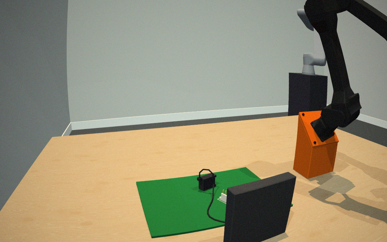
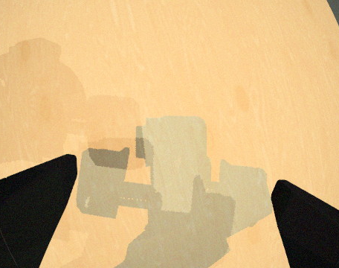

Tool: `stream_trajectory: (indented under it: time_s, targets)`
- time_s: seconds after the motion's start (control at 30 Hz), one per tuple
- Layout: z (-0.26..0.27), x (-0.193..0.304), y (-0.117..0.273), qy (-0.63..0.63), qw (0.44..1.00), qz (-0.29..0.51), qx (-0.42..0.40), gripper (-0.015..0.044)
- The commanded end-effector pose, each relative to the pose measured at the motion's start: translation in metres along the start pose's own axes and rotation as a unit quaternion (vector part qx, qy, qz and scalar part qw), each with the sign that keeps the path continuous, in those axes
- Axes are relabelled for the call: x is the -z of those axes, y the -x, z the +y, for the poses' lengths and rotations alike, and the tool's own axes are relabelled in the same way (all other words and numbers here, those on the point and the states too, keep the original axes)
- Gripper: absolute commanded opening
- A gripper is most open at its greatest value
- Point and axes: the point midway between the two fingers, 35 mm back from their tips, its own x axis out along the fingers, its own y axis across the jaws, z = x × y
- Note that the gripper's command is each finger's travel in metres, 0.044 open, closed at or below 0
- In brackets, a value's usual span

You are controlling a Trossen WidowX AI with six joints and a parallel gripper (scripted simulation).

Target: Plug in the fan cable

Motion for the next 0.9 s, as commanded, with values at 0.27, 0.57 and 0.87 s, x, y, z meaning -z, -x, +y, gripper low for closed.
stream_trajectory:
  time_s: [0.27, 0.57, 0.87]
  targets:
    - [-0.087, 0.101, -0.001, -0.236, 0.954, 0.161, 0.090, 0.0440]
    - [-0.128, 0.199, 0.035, -0.401, 0.865, 0.249, 0.172, 0.0440]
    - [-0.135, 0.313, 0.112, -0.559, 0.719, 0.311, 0.271, 0.0440]
